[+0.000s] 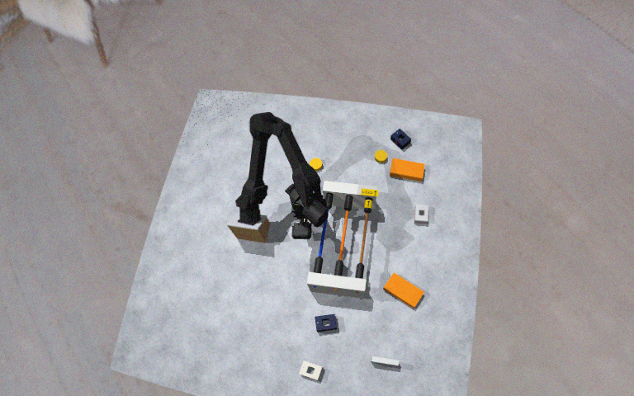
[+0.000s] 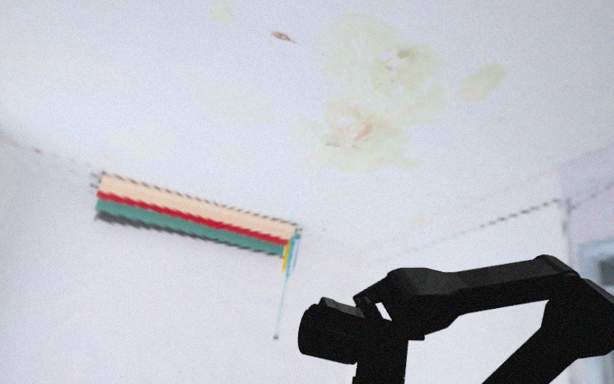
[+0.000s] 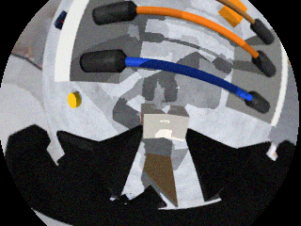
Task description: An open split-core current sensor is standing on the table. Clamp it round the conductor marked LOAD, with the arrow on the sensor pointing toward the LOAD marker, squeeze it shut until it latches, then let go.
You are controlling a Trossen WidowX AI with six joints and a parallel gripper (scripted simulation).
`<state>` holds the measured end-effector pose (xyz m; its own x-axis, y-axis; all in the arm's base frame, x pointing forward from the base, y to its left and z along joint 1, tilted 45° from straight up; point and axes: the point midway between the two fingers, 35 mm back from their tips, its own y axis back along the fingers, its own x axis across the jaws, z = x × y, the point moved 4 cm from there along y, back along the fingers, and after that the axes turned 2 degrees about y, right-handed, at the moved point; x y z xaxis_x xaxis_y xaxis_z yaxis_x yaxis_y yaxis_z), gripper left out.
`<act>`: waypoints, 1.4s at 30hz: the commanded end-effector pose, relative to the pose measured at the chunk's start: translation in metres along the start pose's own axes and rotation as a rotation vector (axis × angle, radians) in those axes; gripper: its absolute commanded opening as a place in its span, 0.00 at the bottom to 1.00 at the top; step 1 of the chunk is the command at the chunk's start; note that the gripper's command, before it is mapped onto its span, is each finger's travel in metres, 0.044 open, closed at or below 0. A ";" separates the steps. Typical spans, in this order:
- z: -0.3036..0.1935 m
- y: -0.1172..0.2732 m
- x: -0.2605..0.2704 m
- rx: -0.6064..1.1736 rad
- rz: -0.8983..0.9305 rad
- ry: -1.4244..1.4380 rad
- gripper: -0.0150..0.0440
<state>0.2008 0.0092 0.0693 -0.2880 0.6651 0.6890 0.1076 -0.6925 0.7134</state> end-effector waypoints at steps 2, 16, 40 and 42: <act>0.002 0.029 -0.002 -0.003 -0.009 0.003 0.25; -0.007 0.088 0.003 -0.001 0.009 0.002 0.25; 0.049 0.091 -0.015 -0.097 -0.020 -0.567 0.25; 0.054 0.090 -0.017 -0.107 -0.018 -0.620 0.25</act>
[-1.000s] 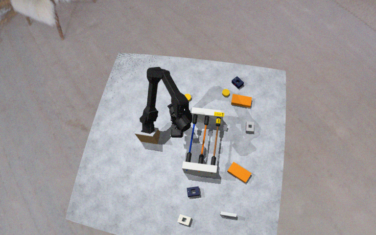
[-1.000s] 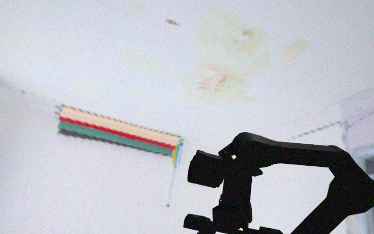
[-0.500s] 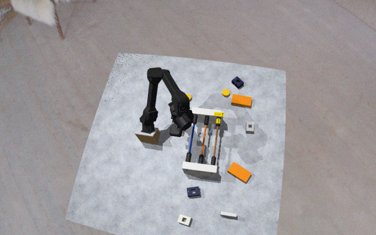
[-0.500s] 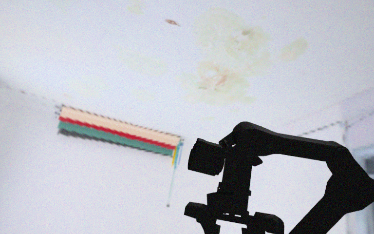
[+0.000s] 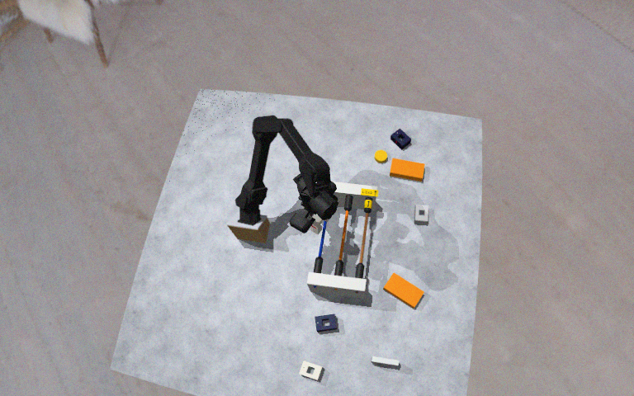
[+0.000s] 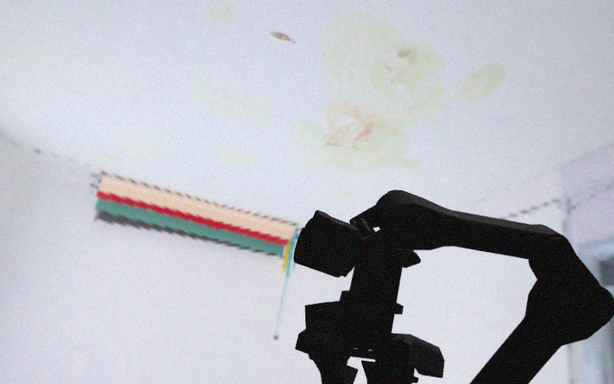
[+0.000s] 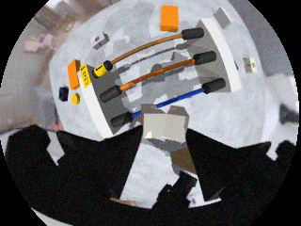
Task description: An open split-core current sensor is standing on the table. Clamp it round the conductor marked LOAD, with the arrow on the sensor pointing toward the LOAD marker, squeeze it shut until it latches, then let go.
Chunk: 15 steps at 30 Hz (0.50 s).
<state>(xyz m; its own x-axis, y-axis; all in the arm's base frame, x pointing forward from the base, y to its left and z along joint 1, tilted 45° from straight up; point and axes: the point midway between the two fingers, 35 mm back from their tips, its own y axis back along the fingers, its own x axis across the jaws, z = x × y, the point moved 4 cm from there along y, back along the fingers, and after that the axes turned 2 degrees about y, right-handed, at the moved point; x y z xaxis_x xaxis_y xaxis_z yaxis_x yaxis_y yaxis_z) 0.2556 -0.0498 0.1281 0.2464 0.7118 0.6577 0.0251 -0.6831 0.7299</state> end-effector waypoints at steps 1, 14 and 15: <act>0.013 0.001 0.005 -0.026 0.007 -0.102 0.25; 0.047 -0.004 0.019 -0.072 0.042 -0.441 0.25; 0.050 -0.004 0.020 -0.075 0.046 -0.467 0.25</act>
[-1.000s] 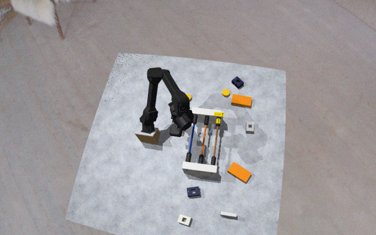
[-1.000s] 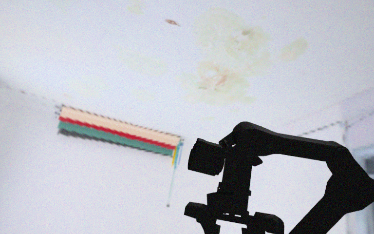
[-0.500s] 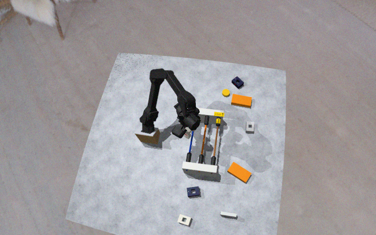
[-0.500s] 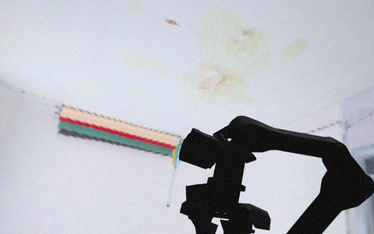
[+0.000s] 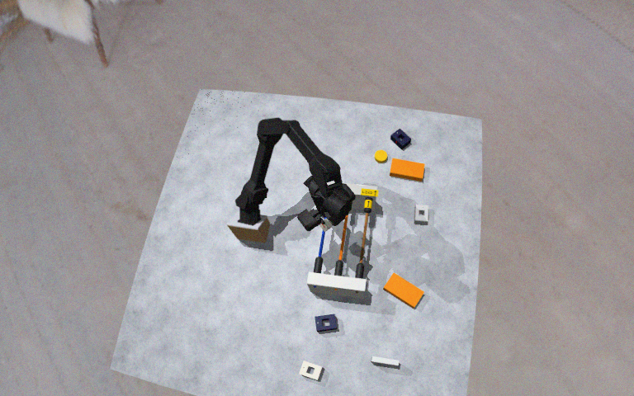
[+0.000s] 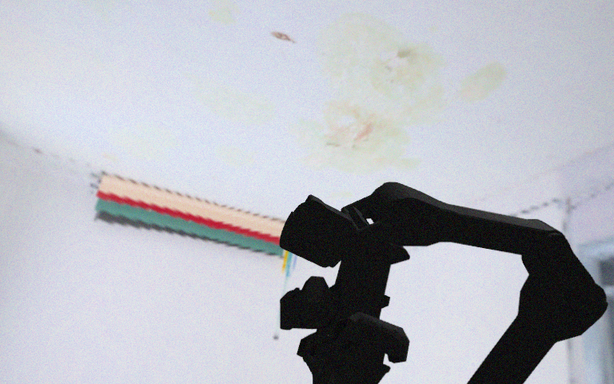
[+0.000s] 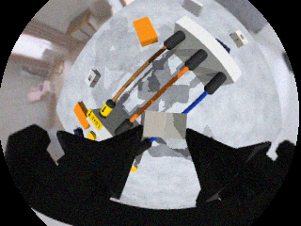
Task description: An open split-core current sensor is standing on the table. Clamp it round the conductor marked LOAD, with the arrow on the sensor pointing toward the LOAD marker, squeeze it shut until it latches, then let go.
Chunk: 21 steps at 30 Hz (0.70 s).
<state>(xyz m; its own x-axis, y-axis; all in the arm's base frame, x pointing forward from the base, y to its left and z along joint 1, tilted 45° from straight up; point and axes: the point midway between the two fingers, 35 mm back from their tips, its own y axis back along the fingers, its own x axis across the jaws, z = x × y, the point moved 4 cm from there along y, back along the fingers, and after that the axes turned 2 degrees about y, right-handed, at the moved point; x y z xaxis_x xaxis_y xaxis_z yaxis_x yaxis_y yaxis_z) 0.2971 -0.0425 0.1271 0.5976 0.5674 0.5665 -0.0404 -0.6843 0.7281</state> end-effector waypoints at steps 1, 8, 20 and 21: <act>0.009 -0.001 0.011 -0.016 0.020 -0.101 0.25; 0.022 -0.006 0.026 -0.027 0.049 -0.282 0.25; 0.041 -0.015 0.053 -0.023 0.105 -0.590 0.25; 0.042 -0.016 0.055 -0.021 0.110 -0.615 0.25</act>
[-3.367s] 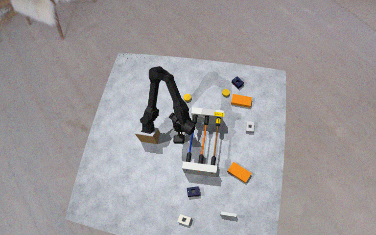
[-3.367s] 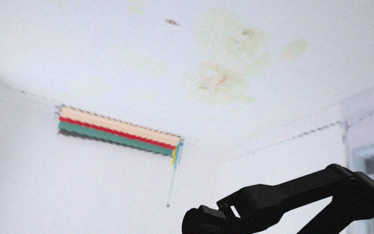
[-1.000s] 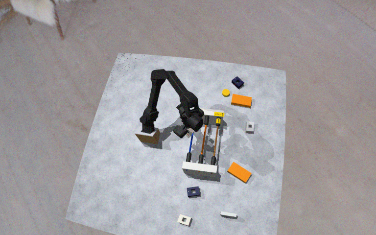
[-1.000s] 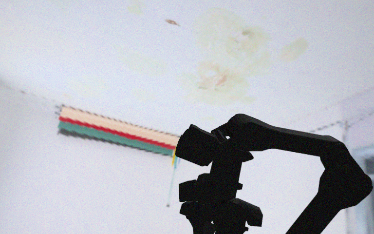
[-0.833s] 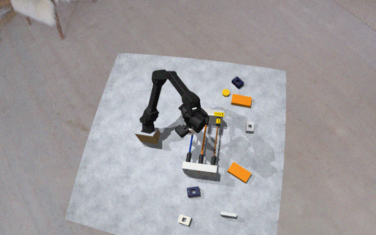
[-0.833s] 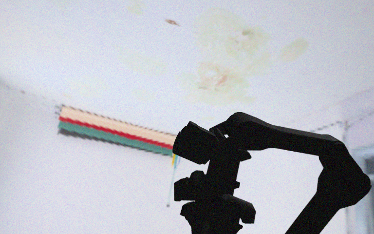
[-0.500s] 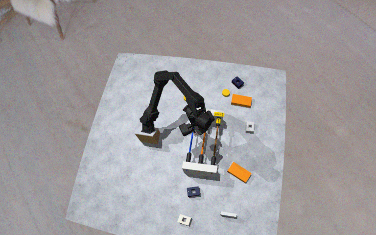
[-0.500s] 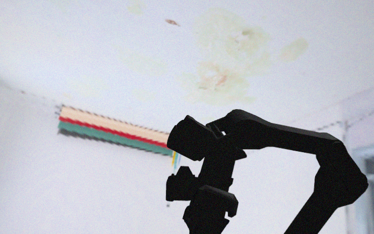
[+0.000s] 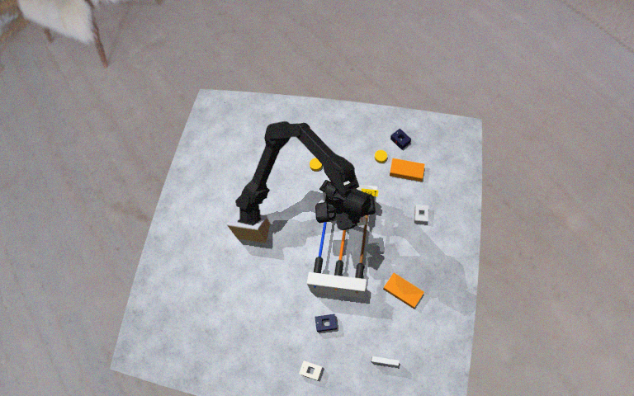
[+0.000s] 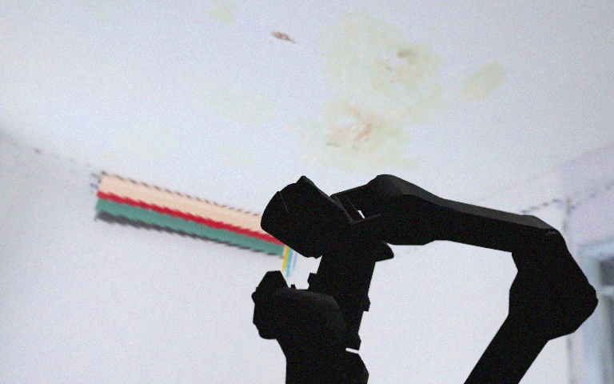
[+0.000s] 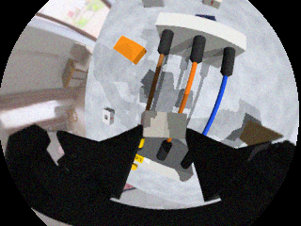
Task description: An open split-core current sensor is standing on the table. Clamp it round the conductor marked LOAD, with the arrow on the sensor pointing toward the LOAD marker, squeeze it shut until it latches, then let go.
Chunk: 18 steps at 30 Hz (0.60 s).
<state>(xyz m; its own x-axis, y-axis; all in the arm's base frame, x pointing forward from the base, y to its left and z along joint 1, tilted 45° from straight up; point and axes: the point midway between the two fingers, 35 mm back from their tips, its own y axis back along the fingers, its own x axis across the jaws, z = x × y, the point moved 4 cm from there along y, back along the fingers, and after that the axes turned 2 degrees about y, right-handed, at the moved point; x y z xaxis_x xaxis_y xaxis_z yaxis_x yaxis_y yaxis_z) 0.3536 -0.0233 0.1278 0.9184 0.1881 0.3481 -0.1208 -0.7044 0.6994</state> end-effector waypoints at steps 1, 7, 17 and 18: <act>0.000 -0.003 0.014 0.006 0.026 -0.098 0.25; -0.001 -0.008 0.026 0.017 0.042 -0.213 0.25; 0.000 -0.020 0.027 0.017 0.042 -0.213 0.25; 0.000 -0.022 0.027 0.017 0.042 -0.213 0.25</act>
<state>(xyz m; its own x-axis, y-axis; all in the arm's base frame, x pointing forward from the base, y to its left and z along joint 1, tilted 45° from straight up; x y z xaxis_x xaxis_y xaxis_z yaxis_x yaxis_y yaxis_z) 0.3805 -0.0067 0.1261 0.9701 0.0165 0.2420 -0.1574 -0.7164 0.6798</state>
